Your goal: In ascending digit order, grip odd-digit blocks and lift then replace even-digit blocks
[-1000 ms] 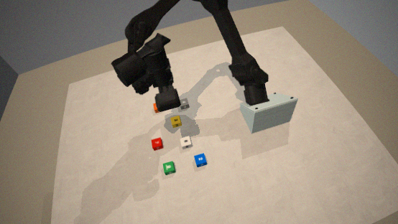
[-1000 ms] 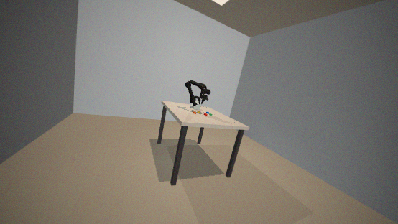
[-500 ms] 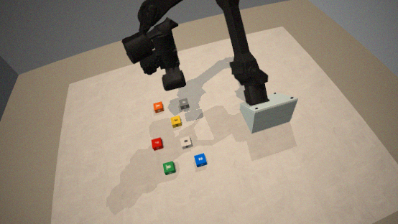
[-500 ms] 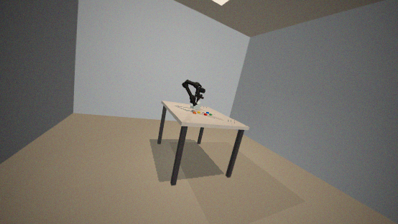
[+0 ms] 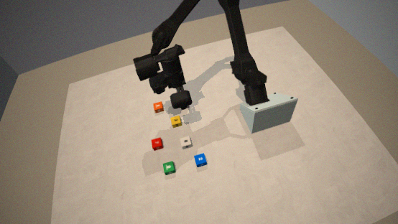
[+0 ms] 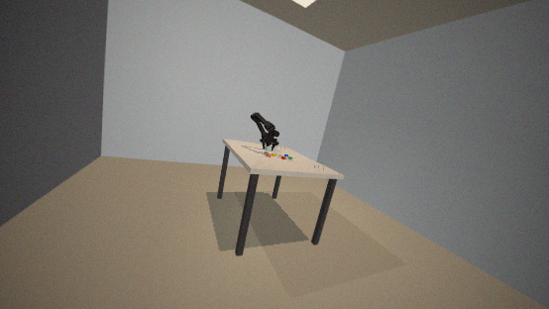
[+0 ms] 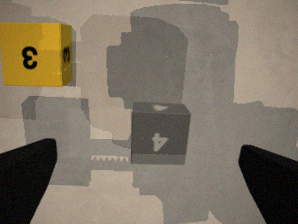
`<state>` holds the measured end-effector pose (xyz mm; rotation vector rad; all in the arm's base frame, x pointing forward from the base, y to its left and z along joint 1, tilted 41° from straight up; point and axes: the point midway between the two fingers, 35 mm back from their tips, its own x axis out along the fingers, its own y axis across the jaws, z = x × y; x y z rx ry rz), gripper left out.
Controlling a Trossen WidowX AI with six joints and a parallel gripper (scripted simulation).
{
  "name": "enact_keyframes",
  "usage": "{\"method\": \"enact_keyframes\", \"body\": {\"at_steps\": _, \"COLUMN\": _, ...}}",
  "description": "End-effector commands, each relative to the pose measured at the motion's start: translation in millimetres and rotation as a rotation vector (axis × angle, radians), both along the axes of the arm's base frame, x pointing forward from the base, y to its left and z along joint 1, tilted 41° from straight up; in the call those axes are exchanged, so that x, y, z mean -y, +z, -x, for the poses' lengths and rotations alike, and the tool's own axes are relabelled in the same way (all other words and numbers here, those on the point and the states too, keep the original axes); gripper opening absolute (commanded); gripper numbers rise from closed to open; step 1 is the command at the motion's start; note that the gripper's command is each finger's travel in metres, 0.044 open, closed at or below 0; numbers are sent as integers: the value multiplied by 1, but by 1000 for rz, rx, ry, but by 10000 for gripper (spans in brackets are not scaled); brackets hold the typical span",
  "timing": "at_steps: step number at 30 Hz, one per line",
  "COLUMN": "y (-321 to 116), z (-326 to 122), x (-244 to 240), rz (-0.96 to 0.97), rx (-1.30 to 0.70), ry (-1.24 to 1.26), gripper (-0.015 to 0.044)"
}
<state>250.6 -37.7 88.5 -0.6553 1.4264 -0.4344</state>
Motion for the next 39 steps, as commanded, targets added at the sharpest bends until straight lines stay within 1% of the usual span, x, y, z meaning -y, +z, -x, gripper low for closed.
{"method": "enact_keyframes", "body": {"at_steps": 1, "y": -3, "z": -1, "x": 4, "rz": 3, "rx": 1, "ry": 5, "gripper": 400}}
{"method": "enact_keyframes", "body": {"at_steps": 21, "y": -25, "z": -4, "x": 23, "rz": 5, "rx": 1, "ry": 5, "gripper": 400}}
{"method": "enact_keyframes", "body": {"at_steps": 31, "y": -25, "z": -4, "x": 23, "rz": 5, "rx": 1, "ry": 5, "gripper": 138}}
{"method": "enact_keyframes", "body": {"at_steps": 32, "y": -25, "z": -4, "x": 23, "rz": 5, "rx": 1, "ry": 5, "gripper": 120}}
{"method": "enact_keyframes", "body": {"at_steps": 39, "y": -25, "z": -4, "x": 23, "rz": 5, "rx": 1, "ry": 5, "gripper": 120}}
